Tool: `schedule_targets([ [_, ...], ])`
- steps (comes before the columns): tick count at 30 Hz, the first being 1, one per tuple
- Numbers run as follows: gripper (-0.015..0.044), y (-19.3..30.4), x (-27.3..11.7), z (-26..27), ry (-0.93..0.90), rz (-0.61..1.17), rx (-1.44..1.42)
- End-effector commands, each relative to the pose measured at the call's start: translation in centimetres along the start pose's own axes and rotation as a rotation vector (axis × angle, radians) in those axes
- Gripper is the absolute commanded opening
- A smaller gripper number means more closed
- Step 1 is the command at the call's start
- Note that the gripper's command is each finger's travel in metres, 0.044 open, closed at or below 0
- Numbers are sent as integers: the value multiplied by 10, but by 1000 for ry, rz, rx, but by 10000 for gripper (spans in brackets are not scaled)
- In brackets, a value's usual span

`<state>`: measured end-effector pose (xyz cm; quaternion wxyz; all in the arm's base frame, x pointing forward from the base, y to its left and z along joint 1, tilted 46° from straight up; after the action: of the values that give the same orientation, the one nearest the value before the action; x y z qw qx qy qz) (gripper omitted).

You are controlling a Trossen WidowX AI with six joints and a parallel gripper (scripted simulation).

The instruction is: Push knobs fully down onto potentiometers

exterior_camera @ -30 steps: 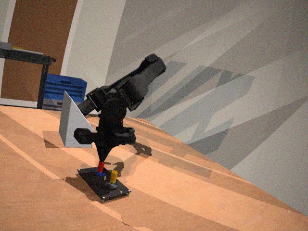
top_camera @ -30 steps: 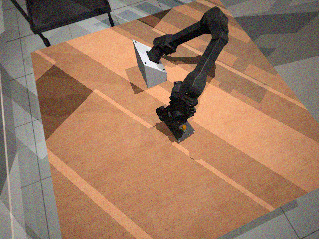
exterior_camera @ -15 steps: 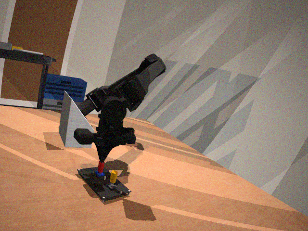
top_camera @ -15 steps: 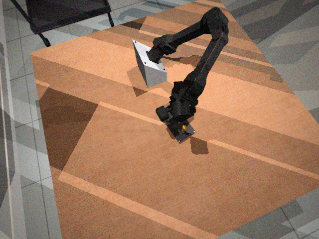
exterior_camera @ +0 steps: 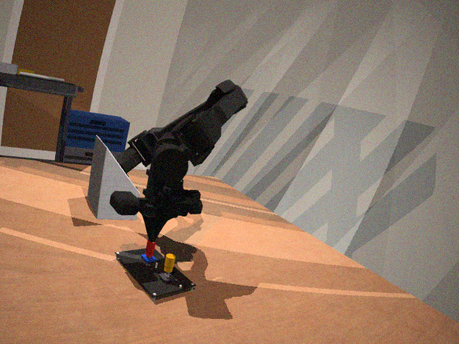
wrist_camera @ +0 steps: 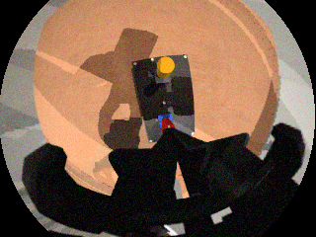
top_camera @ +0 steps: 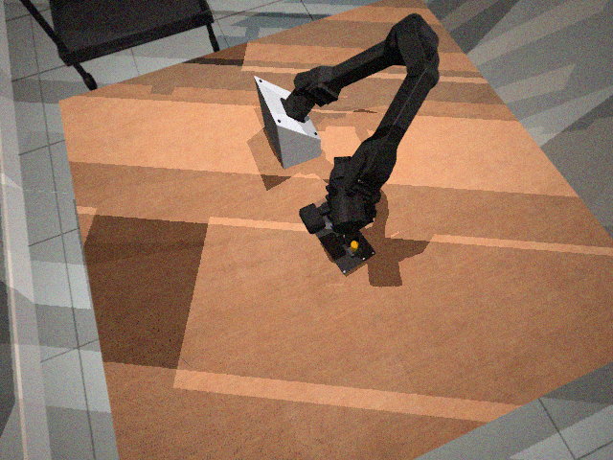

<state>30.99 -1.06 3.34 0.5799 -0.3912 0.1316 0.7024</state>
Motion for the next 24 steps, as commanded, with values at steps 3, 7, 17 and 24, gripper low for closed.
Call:
schedule_targets([
  [3,0,-4,3,0,-7,12,-29],
  [7,0,-4,-3,0,-7,12,-29],
  [17,0,-4,-19,0,-7,13,-29],
  [24,131,-4,-15,1,-12,15,-26],
])
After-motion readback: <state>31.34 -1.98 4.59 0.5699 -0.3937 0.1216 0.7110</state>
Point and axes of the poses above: the point midway between the two fingers, 35 mm back from their tips, its own x axis out along the fingers, its own z axis across the jaws, y = z × x, the point moved 8 cm from there along -x, back along the fingers, and after that the axes turned 15 degrees about -x, right-handed, at the moved point
